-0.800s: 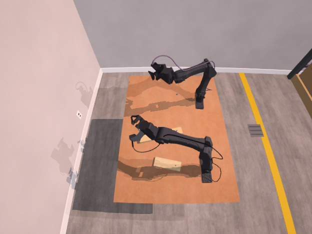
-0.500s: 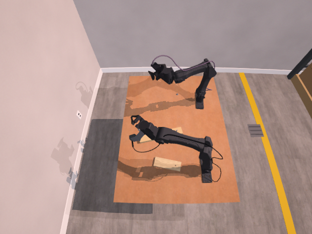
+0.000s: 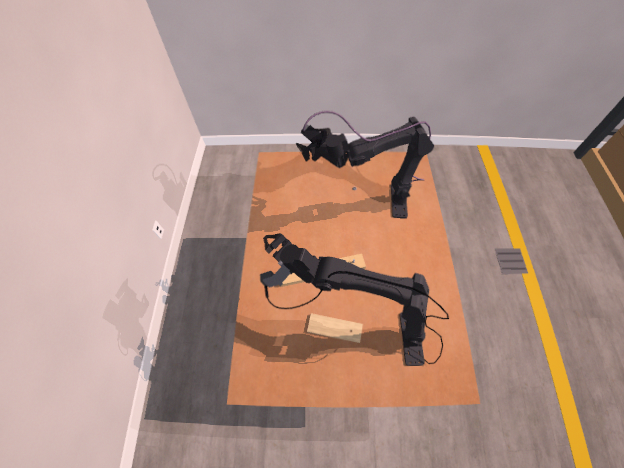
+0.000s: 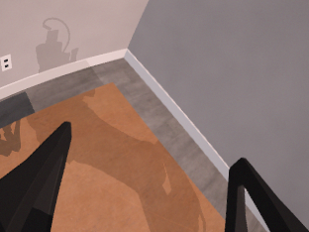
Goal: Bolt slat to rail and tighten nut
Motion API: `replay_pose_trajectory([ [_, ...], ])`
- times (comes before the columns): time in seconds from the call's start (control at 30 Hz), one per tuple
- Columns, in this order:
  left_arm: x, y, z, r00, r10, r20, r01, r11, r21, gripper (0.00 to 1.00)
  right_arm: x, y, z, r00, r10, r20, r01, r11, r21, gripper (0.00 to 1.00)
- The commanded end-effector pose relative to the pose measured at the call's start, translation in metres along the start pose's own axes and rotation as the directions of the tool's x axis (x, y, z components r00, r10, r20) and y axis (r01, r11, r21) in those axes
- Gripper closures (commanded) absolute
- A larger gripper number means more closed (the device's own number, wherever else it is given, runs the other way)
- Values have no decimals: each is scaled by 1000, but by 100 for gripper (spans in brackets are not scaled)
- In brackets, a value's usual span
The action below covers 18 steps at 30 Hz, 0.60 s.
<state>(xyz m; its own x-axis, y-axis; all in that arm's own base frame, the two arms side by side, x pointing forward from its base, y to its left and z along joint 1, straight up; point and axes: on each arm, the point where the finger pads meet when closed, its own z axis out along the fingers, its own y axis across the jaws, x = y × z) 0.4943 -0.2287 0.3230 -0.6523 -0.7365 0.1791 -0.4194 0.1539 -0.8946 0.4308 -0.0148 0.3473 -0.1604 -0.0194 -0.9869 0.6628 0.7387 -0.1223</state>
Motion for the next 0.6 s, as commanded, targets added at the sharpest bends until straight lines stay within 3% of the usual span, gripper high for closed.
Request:
replay_pose_trajectory([
  [0.0,-16,-26,-40,970,208,124,-220,972,87,0,-17,-12,-1,999,41,18,-39,996,-81,0],
  [0.23,-38,-30,-93,853,439,284,-469,882,45,0,-27,-17,-1,997,65,31,-56,971,-234,0],
  [0.3,-38,-30,-93,853,439,284,-469,882,45,0,-27,-17,-1,997,65,31,-56,971,-234,0],
  [0.33,-40,-30,-100,786,517,338,-557,830,26,0,-34,-18,-3,996,76,39,-64,965,-256,0],
  [0.57,-58,-26,-155,572,684,454,-722,682,-117,0,-37,-23,-12,995,84,52,-56,914,-402,0],
])
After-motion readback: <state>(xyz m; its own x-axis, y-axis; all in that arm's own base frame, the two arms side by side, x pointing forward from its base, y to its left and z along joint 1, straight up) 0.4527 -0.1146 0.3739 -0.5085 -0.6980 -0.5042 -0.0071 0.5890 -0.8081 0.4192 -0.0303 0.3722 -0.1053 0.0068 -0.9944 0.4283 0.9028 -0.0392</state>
